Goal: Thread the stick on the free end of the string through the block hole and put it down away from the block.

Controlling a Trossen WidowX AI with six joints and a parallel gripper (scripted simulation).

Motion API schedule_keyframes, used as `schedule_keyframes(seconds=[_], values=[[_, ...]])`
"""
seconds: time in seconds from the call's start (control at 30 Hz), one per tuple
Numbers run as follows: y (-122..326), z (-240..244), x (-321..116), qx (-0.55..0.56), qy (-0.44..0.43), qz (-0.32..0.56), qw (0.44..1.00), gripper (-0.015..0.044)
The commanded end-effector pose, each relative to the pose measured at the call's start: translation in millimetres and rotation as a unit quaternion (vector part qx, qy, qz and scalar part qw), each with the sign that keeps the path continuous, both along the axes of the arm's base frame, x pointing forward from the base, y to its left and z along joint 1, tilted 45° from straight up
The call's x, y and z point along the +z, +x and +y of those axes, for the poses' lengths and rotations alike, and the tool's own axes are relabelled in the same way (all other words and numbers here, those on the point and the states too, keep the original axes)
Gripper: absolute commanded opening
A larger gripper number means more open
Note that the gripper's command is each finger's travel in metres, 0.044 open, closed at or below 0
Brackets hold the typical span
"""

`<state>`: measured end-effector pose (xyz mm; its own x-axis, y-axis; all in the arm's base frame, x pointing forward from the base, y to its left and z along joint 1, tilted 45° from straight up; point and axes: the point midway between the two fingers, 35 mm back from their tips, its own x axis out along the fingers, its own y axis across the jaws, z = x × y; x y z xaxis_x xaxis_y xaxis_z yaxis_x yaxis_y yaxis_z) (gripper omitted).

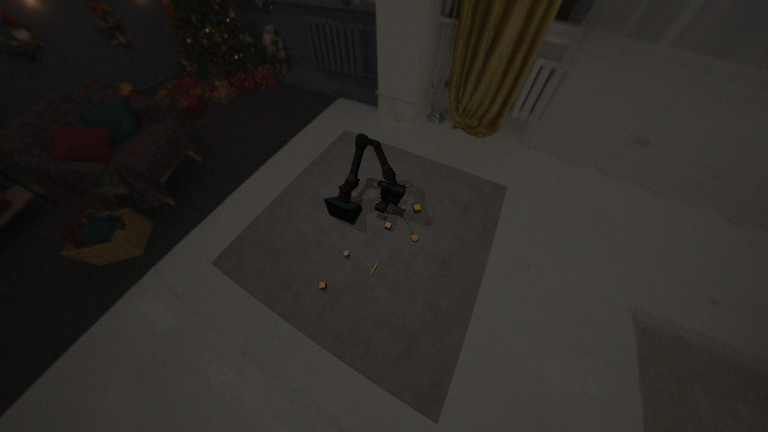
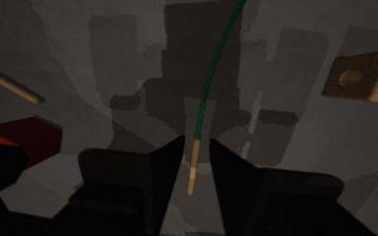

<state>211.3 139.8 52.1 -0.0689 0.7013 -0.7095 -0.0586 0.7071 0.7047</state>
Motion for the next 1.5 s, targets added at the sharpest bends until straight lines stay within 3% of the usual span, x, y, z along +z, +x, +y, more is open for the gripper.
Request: schedule_keyframes(seconds=[0.0, 0.17, 0.33, 1.47], values=[[-2.4, 2.4, -2.8, -0.001, 0.002, 0.004, 1.000, 0.0125], [-2.4, 2.4, -2.8, -0.001, 0.002, 0.004, 1.000, 0.0125], [-1.0, 1.6, -1.8, 0.000, 0.000, 0.001, 1.000, 0.0000], [3.5, -21.7, 19.7, 0.000, -0.003, 0.001, 1.000, 0.0000]])
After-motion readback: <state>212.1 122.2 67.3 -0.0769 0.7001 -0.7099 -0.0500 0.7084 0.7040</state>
